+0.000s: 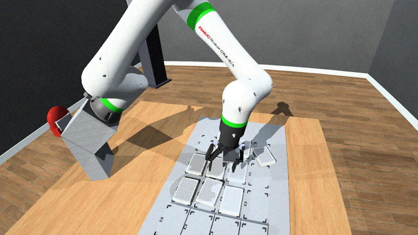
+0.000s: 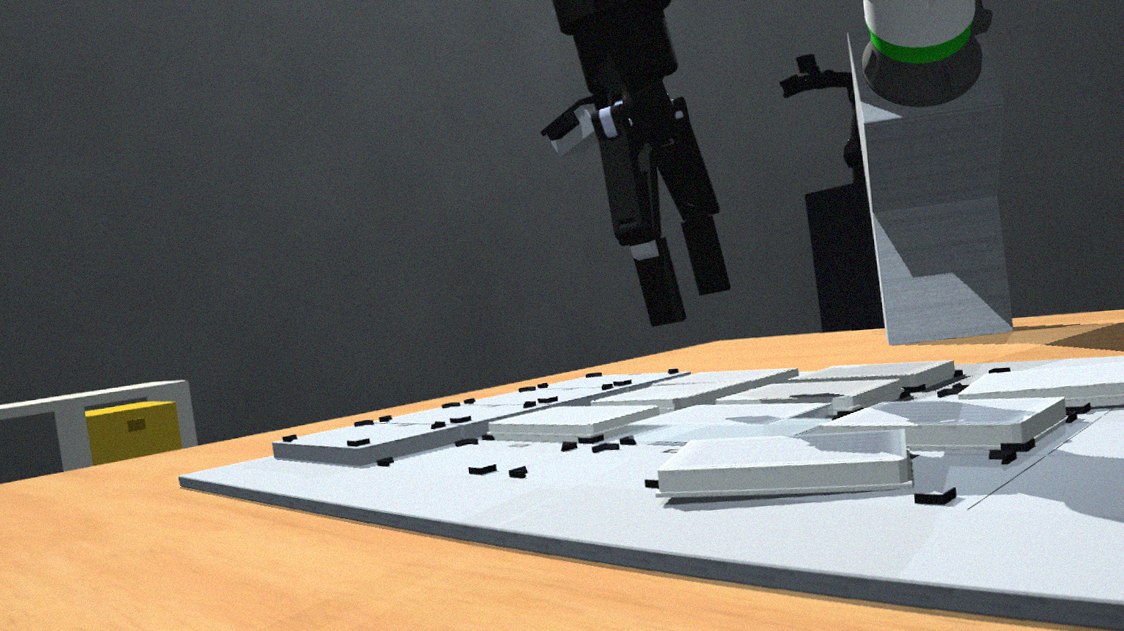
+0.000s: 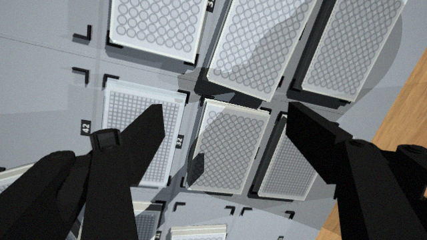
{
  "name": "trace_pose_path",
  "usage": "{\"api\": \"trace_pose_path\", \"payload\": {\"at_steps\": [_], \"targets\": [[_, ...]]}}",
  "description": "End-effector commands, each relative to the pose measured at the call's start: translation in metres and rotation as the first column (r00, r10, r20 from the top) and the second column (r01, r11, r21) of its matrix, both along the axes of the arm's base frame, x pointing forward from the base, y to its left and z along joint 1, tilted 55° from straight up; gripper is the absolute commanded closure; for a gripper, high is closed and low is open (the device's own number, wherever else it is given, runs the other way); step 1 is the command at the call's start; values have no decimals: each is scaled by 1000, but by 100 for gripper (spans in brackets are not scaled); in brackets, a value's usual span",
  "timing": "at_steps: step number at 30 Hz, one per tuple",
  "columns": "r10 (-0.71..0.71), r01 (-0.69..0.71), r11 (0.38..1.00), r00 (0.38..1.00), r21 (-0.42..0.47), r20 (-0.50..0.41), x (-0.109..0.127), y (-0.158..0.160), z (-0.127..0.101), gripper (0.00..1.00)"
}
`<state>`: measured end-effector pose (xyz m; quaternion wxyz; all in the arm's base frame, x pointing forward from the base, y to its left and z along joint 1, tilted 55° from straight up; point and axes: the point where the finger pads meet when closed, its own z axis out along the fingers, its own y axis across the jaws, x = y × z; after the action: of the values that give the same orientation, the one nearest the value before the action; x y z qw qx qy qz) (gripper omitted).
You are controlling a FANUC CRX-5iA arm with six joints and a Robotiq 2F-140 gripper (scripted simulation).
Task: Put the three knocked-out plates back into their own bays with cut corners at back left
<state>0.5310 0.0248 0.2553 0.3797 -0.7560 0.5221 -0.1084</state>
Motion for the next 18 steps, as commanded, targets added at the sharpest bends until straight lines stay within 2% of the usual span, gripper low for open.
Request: {"api": "trace_pose_path", "payload": {"at_steps": [1, 2, 10, 18], "targets": [[-56, 55, 998, 998, 41, 10, 0, 0, 1, 30], [-56, 55, 998, 998, 41, 10, 0, 0, 1, 30], [-253, 245, 948, 968, 203, 11, 4, -12, 7, 30], [-253, 245, 948, 968, 203, 11, 4, -12, 7, 30]]}}
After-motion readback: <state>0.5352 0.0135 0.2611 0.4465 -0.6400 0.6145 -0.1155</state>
